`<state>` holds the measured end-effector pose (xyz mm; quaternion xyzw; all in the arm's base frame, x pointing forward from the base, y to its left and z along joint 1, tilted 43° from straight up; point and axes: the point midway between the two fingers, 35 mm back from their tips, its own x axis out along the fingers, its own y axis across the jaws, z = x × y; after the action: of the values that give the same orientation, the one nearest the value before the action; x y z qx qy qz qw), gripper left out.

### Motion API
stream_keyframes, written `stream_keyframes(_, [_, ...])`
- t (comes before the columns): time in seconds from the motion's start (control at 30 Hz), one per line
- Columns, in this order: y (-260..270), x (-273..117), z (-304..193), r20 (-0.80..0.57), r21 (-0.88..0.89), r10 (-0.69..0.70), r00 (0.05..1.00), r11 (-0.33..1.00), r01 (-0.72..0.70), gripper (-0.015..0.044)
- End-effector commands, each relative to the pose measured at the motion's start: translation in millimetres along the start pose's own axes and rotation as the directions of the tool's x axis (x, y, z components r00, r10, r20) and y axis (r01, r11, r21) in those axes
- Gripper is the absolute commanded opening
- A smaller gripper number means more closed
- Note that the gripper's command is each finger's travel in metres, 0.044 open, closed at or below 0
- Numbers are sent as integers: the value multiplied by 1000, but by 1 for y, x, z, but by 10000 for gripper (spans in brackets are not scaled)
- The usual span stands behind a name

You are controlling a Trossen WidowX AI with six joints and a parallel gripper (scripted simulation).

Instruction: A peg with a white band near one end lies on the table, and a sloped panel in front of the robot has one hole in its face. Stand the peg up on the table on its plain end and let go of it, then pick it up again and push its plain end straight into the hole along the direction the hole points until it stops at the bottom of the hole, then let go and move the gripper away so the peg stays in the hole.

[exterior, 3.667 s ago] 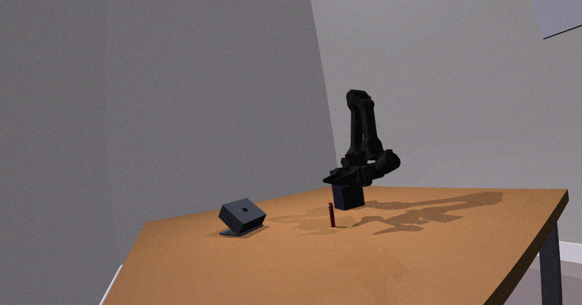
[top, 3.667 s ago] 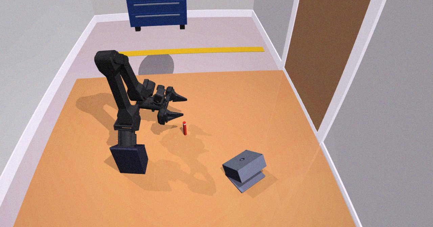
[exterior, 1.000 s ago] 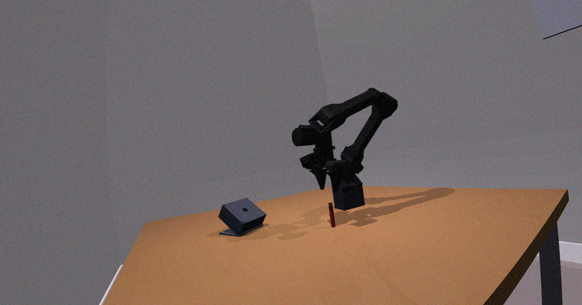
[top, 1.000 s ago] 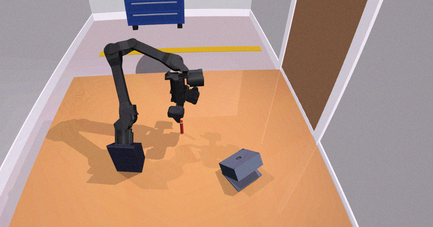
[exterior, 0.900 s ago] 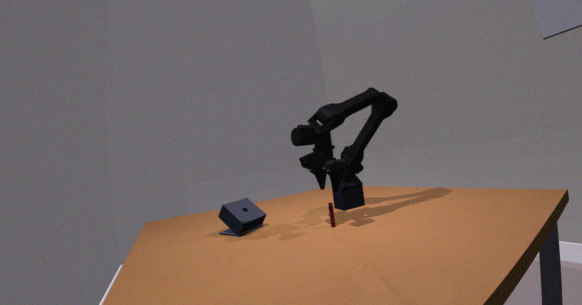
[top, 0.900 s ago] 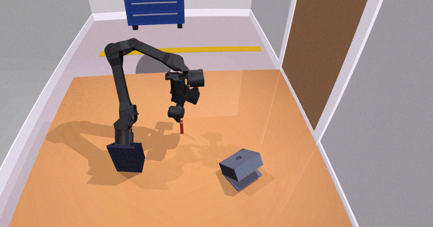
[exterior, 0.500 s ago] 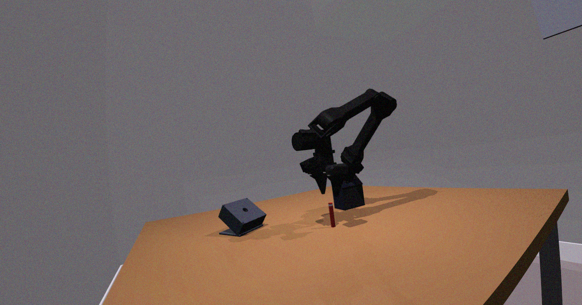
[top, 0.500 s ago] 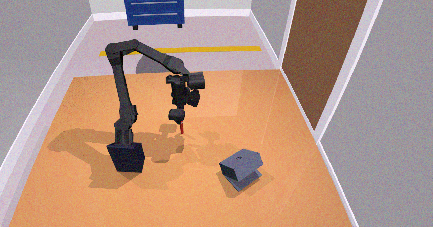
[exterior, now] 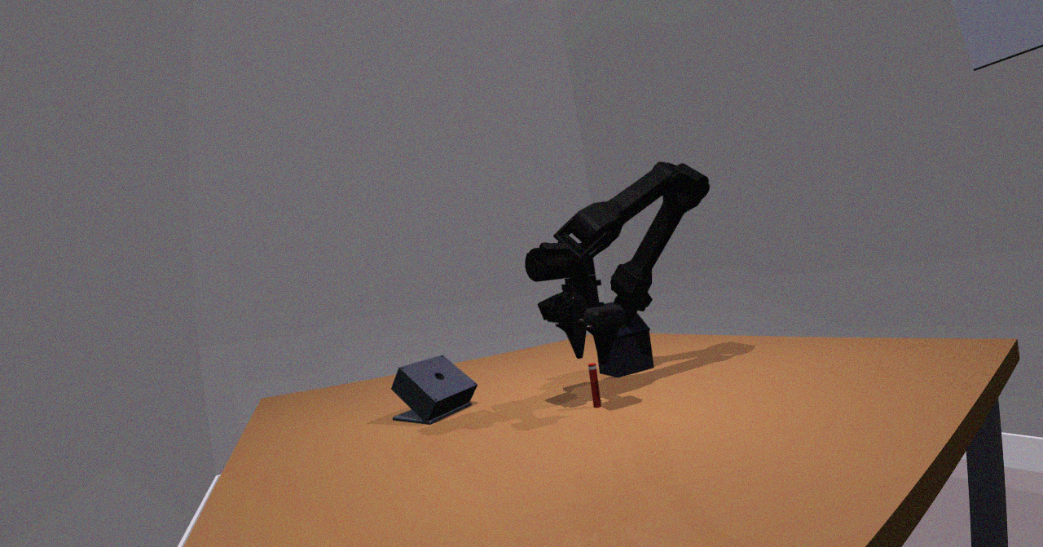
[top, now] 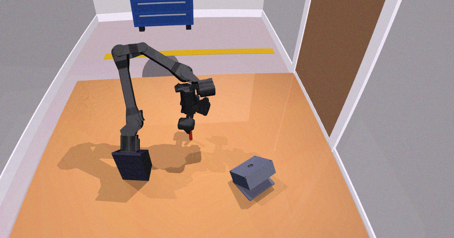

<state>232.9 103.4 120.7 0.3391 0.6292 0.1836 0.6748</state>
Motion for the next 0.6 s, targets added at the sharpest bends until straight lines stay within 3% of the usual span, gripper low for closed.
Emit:
stream_keyframes(0.0, [-2, 7, 0, -6, 12, -6, 1000, 1000, 6, 440])
stream_keyframes(0.57, [-2, 35, 0, -6, 12, -3, 1000, 1000, 3, 440])
